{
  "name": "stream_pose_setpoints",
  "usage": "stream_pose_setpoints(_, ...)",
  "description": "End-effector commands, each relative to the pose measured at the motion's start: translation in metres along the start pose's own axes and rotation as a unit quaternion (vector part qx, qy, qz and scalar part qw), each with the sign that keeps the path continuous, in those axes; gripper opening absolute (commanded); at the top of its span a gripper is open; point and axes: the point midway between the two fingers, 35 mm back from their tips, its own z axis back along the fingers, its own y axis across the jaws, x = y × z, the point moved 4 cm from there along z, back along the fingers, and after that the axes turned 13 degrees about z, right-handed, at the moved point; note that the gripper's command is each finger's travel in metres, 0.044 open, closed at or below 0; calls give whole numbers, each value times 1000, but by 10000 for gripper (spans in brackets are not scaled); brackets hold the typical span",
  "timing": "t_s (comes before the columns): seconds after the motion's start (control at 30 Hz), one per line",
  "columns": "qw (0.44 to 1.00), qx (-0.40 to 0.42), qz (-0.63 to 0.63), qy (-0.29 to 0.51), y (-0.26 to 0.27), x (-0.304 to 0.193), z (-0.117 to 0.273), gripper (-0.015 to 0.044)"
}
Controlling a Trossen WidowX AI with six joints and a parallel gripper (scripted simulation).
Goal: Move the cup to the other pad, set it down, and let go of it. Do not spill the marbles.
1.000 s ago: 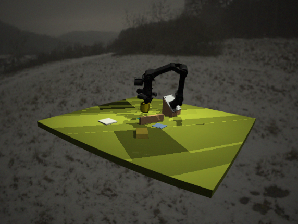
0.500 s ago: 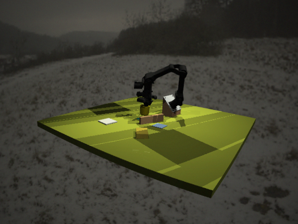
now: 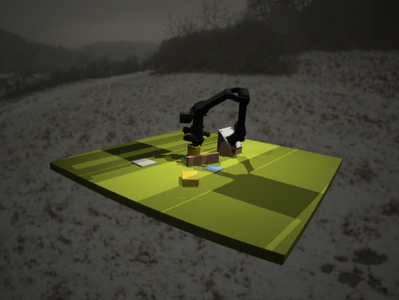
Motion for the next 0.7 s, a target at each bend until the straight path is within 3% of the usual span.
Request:
stream_pose_setpoints(0.0,1000,1,-2,2,0,-1,-4,0)
stream_pose_setpoints(0.4,1000,0,0,0,0,0,-1,0)
stream_pose_setpoints(0.57,1000,0,0,0,0,0,-1,131)
stream_pose_setpoints(0.67,1000,0,0,0,0,0,-1,147)
